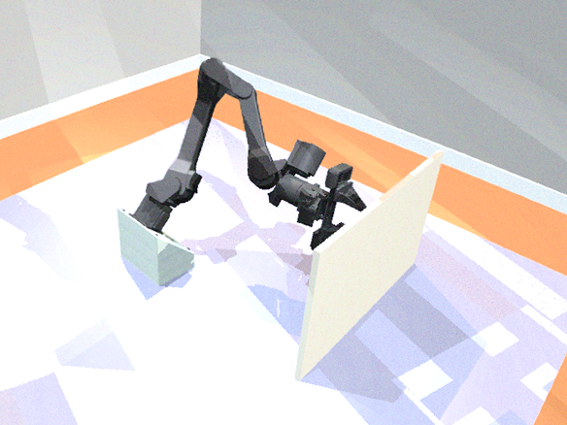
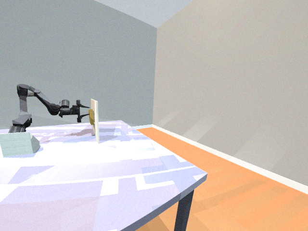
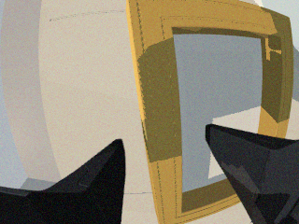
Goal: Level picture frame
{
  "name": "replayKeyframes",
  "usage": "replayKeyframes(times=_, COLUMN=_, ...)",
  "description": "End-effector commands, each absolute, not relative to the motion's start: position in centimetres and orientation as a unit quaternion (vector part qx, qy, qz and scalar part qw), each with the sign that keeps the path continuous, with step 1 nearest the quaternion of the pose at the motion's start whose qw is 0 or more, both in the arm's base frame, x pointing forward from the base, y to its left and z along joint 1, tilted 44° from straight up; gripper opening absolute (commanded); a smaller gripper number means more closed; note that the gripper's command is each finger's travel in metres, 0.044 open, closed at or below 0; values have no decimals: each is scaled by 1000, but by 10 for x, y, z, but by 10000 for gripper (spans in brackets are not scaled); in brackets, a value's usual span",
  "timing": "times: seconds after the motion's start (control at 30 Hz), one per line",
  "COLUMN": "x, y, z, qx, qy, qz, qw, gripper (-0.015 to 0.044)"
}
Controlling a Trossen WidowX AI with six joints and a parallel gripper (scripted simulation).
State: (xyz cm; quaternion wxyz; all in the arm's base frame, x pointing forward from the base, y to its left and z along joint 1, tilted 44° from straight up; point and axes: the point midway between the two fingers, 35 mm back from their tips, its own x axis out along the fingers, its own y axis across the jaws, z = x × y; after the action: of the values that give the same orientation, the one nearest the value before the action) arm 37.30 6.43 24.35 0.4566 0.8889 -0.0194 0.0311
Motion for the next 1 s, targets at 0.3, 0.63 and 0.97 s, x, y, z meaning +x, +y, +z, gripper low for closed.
replayKeyframes(times=0.3, x=382, y=63, z=246, qx=890, qy=-21, qz=35, qw=454, gripper=260)
replayKeyframes(times=0.63, x=382, y=63, z=246, qx=890, qy=-21, qz=35, qw=454, gripper=260)
replayKeyframes(times=0.97, x=382, y=63, z=246, qx=890, qy=-21, qz=35, qw=454, gripper=260)
